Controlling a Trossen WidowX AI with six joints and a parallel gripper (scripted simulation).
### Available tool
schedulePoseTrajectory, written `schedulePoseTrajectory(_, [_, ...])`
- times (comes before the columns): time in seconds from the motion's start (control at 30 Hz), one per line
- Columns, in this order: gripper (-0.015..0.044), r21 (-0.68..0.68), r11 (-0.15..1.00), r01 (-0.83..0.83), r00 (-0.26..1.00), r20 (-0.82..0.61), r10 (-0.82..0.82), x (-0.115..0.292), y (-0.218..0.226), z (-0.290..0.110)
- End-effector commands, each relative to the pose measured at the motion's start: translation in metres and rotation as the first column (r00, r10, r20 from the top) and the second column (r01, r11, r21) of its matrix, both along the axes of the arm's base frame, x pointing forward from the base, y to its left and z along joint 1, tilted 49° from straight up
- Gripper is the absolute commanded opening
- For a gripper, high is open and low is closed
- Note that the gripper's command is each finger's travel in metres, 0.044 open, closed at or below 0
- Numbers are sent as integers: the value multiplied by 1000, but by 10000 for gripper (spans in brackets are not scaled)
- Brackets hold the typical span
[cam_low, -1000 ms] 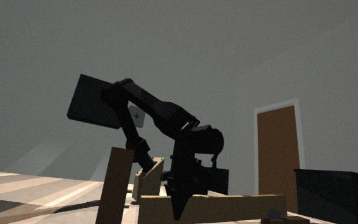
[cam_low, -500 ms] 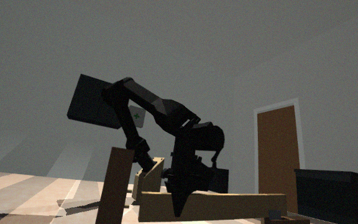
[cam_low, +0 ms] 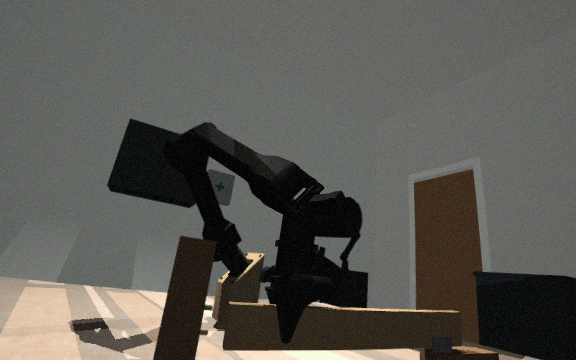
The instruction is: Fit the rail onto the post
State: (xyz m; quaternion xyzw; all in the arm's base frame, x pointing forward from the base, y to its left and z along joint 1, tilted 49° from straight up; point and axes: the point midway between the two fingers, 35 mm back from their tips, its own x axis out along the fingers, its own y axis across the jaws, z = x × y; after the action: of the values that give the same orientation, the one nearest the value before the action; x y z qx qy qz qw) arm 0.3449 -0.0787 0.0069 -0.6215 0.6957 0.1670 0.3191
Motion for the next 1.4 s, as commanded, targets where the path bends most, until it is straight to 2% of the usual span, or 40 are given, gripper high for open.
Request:
schedulePoseTrajectory(0.0, [0,16,1000,-12,1000,13,12,3,9,4])
schedulePoseTrajectory(1.37, [0,15,1000,-12,1000,13,12,2,8,3])
